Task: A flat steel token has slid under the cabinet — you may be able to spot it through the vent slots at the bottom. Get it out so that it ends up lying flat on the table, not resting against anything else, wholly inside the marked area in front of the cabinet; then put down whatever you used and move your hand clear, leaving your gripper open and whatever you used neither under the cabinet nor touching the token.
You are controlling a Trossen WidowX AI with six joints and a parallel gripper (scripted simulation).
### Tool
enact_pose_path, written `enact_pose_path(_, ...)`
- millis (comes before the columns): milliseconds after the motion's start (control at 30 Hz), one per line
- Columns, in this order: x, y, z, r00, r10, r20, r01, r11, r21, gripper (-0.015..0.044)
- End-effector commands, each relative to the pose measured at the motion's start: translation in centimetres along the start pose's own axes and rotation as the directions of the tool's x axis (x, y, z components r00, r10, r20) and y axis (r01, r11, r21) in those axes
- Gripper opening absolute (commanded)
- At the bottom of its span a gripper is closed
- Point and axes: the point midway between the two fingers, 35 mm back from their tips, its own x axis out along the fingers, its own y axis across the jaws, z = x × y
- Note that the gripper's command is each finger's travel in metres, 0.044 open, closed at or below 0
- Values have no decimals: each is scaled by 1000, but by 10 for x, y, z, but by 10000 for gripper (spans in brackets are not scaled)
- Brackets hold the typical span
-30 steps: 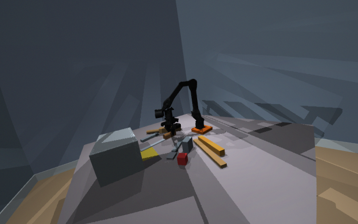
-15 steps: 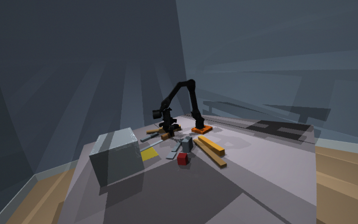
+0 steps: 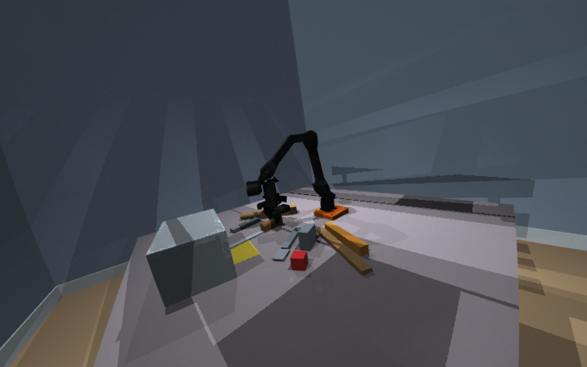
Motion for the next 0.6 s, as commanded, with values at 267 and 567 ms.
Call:
enact_pose_path(267,0,1,-17,1000,2,-1,-2,1000,2,0)
enact_pose_path(567,-1,1,-29,1000,2,-1,-2,1000,2,0)
